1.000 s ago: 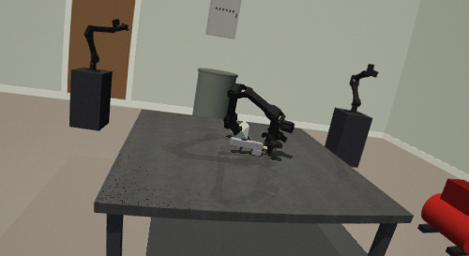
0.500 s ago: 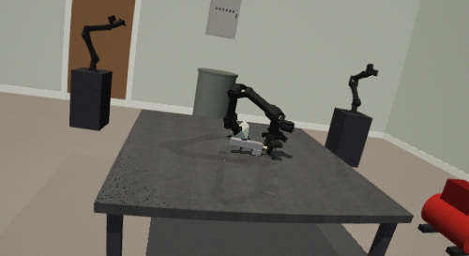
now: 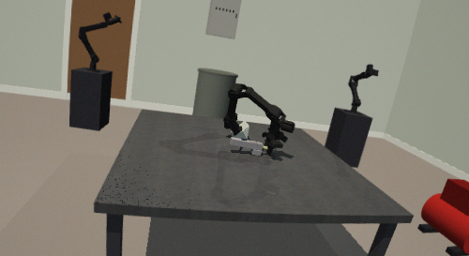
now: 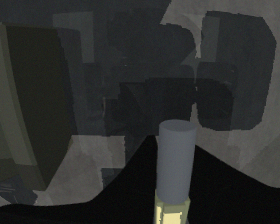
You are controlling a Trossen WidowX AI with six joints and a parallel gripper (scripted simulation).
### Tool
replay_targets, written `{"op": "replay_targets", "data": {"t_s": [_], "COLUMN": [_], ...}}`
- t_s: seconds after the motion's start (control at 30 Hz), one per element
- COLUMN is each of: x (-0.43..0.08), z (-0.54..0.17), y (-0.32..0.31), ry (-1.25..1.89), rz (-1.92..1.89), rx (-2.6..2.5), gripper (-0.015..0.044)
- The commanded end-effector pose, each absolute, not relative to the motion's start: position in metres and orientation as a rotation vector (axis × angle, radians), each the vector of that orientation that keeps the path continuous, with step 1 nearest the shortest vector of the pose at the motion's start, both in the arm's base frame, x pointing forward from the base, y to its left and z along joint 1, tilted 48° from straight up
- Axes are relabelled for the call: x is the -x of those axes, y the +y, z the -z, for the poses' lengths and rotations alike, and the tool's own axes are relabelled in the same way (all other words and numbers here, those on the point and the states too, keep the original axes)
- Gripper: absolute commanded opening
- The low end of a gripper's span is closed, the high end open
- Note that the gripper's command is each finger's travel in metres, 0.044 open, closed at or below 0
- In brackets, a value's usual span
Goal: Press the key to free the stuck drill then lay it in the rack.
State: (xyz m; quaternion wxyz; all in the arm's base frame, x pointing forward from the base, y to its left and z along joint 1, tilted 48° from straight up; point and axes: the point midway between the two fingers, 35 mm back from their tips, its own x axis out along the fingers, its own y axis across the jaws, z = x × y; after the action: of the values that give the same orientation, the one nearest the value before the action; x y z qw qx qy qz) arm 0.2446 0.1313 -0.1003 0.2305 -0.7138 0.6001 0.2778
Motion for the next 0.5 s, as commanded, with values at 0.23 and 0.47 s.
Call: {"op": "replay_targets", "data": {"t_s": [0.23, 0.47], "x": [-0.244, -0.243], "z": [0.110, 0.117], "y": [0.142, 0.149], "ry": [1.644, 1.644], "rz": [-0.765, -0.766], "rx": [1.959, 1.959], "gripper": [0.0000, 0.0000]}}
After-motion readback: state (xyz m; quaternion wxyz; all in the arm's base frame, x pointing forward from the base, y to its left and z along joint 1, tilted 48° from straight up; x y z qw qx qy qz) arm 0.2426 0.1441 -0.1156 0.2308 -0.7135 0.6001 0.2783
